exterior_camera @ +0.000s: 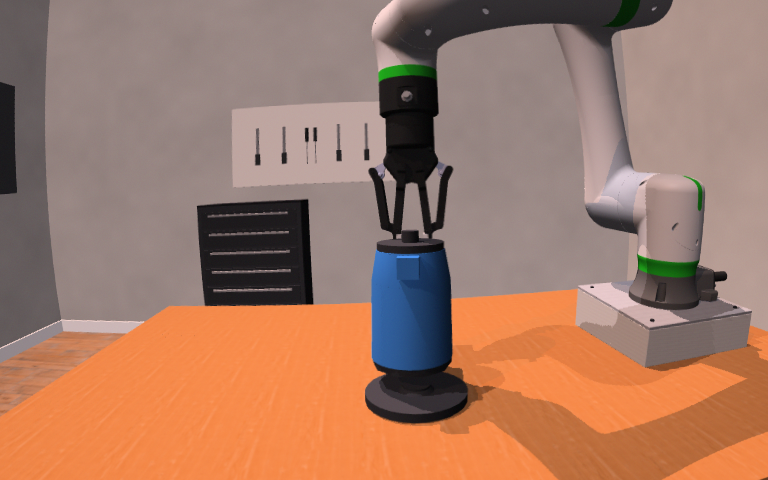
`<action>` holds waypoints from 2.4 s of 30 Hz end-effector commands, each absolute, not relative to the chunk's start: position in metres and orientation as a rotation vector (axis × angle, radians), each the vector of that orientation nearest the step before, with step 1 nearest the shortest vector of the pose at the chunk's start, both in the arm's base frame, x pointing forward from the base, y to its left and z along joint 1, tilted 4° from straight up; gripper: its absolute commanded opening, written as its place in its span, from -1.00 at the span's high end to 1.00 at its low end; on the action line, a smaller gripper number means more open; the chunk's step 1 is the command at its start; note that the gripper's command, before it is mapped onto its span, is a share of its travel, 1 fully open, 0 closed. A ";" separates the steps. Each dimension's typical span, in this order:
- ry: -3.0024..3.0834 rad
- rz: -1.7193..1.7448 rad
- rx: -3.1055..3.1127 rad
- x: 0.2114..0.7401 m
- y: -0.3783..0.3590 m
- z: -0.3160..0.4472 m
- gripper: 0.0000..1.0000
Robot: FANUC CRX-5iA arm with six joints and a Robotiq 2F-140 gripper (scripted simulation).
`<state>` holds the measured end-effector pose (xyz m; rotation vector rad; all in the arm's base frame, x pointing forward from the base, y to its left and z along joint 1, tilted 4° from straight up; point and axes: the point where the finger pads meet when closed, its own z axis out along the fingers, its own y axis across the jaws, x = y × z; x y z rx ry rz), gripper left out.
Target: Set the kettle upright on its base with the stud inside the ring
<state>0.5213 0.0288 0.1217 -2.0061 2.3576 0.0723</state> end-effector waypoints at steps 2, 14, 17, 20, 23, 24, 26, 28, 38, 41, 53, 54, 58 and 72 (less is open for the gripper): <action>2.358 0.072 -2.006 0.521 0.037 0.123 1.00; 2.358 0.072 -2.006 0.519 0.053 0.124 1.00; 2.358 0.072 -2.006 0.519 0.056 0.124 1.00; 2.358 0.072 -2.006 0.519 0.058 0.124 1.00; 2.358 0.072 -2.006 0.519 0.059 0.124 1.00; 2.358 0.072 -2.006 0.519 0.059 0.124 1.00; 2.358 0.072 -2.006 0.519 0.060 0.124 1.00; 2.358 0.072 -2.006 0.519 0.061 0.124 1.00; 2.358 0.072 -2.006 0.519 0.062 0.124 1.00; 2.358 0.072 -2.006 0.519 0.062 0.124 1.00; 2.358 0.072 -2.006 0.519 0.062 0.124 1.00; 2.358 0.072 -2.006 0.519 0.062 0.124 1.00; 2.358 0.072 -2.006 0.519 0.062 0.124 1.00; 2.358 0.072 -2.006 0.519 0.062 0.124 1.00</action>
